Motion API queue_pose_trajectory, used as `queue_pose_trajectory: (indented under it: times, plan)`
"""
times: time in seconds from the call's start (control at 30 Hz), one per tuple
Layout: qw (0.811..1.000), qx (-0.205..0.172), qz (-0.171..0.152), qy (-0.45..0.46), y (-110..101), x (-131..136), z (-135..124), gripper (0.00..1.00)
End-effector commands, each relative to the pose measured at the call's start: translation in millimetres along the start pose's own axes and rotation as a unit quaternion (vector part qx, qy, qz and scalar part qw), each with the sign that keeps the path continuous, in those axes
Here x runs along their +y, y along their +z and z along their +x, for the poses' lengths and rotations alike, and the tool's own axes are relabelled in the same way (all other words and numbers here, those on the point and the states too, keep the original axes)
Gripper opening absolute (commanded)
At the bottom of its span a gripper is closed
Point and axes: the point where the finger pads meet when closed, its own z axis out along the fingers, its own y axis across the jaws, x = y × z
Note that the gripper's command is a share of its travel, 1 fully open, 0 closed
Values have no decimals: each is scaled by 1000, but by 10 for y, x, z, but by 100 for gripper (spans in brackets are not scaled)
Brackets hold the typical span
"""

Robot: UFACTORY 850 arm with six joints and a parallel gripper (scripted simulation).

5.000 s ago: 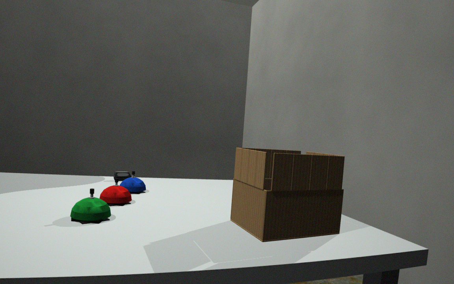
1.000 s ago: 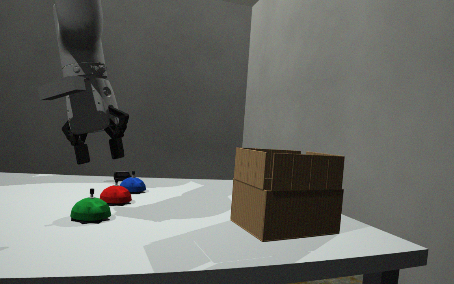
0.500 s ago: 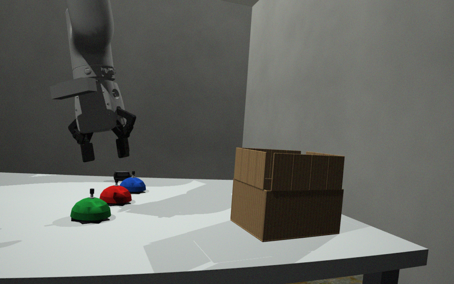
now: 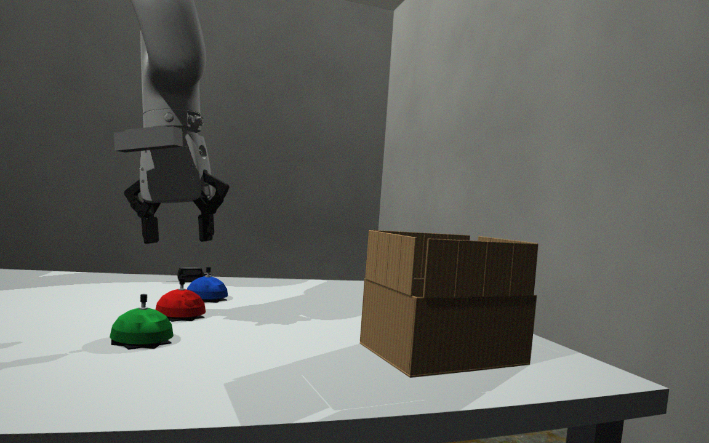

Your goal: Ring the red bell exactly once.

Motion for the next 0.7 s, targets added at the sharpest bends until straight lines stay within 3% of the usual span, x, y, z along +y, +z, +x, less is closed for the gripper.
queue_pose_trajectory:
  times: [0.0,0.07,0.2,0.5,0.53,0.67]
  plan:
    - [998,1,-36,-43,-54,146,-466,100]
    - [998,1,-36,-43,-54,146,-466,100]
    - [995,5,-58,-75,-101,307,-812,100]
    - [995,6,-60,-79,-106,325,-847,100]
    - [995,6,-60,-79,-106,325,-847,0]
    - [995,6,-60,-79,-106,325,-847,0]
